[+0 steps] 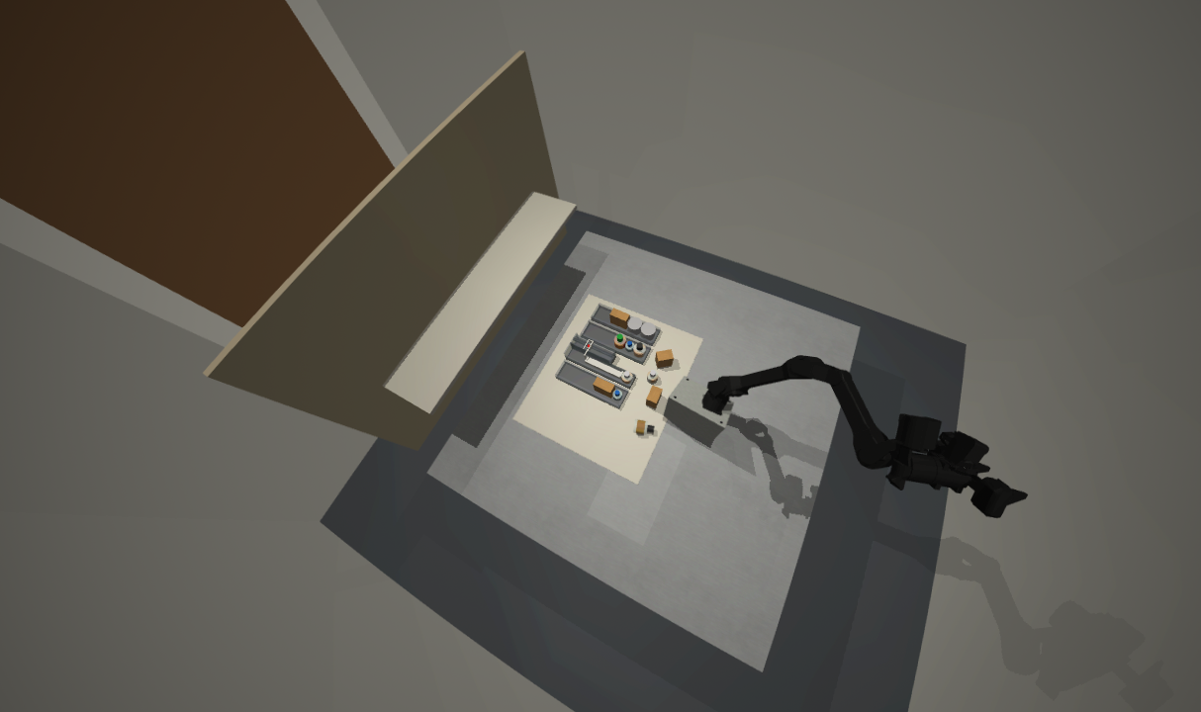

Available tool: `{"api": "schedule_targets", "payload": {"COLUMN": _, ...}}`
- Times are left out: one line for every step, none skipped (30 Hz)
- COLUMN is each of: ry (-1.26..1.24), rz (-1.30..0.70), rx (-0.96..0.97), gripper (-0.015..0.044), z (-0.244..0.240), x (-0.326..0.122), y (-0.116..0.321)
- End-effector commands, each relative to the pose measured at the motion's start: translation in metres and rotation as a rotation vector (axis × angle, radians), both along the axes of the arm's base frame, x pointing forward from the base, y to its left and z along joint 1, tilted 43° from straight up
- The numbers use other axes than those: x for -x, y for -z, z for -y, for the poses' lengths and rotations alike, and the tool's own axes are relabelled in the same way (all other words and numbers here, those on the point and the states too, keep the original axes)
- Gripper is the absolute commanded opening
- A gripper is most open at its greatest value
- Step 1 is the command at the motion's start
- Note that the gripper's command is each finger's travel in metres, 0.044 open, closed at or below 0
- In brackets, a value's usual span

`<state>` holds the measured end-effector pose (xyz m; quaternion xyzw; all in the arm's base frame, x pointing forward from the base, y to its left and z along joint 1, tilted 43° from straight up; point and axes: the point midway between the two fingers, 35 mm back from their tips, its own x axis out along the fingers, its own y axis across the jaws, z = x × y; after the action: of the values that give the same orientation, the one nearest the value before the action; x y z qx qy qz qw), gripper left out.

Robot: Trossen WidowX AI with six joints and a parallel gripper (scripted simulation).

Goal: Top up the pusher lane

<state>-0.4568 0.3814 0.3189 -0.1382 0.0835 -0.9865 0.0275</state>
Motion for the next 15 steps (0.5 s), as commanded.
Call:
{"api": "schedule_targets", "payload": {"ry": 0.082, "rz": 0.018, "rx": 0.078, "gripper": 0.044, "z": -0.027, "x": -0.024, "y": 0.0}}
{"api": "schedule_targets", "payload": {"ry": 0.093, "rz": 0.03, "rx": 0.112, "gripper": 0.044, "z": -0.034, "x": -0.032, "y": 0.002}}
{"api": "schedule_targets", "payload": {"ry": 0.111, "rz": 0.042, "rx": 0.149, "gripper": 0.044, "z": -0.043, "x": -0.042, "y": 0.003}}
{"api": "schedule_targets", "payload": {"ry": 0.148, "rz": 0.048, "rx": 0.182, "gripper": 0.044, "z": -0.055, "x": -0.053, "y": 0.007}}
{"api": "schedule_targets", "payload": {"ry": 0.189, "rz": 0.052, "rx": 0.213, "gripper": 0.044, "z": -0.068, "x": -0.065, "y": 0.01}}
{"api": "schedule_targets", "payload": {"ry": 0.231, "rz": 0.056, "rx": 0.245, "gripper": 0.044, "z": -0.08, "x": -0.077, "y": 0.014}}
{"api": "schedule_targets", "payload": {"ry": 0.272, "rz": 0.059, "rx": 0.276, "gripper": 0.044, "z": -0.092, "x": -0.089, "y": 0.018}}
{"api": "schedule_targets", "payload": {"ry": 0.314, "rz": 0.062, "rx": 0.307, "gripper": 0.044, "z": -0.103, "x": -0.103, "y": 0.021}}
{"api": "schedule_targets", "payload": {"ry": 0.356, "rz": 0.064, "rx": 0.338, "gripper": 0.044, "z": -0.114, "x": -0.116, "y": 0.025}}
{"api": "schedule_targets", "payload": {"ry": 0.398, "rz": 0.066, "rx": 0.369, "gripper": 0.044, "z": -0.124, "x": -0.13, "y": 0.03}}
{"api": "schedule_targets", "payload": {"ry": 0.44, "rz": 0.066, "rx": 0.4, "gripper": 0.044, "z": -0.134, "x": -0.144, "y": 0.034}}
{"api": "schedule_targets", "payload": {"ry": 0.482, "rz": 0.067, "rx": 0.431, "gripper": 0.044, "z": -0.144, "x": -0.159, "y": 0.038}}
{"api": "schedule_targets", "payload": {"ry": 0.524, "rz": 0.066, "rx": 0.462, "gripper": 0.044, "z": -0.152, "x": -0.174, "y": 0.043}}
{"api": "schedule_targets", "payload": {"ry": 0.566, "rz": 0.066, "rx": 0.493, "gripper": 0.044, "z": -0.161, "x": -0.19, "y": 0.048}}
{"api": "schedule_targets", "payload": {"ry": 0.609, "rz": 0.064, "rx": 0.524, "gripper": 0.044, "z": -0.168, "x": -0.205, "y": 0.052}}
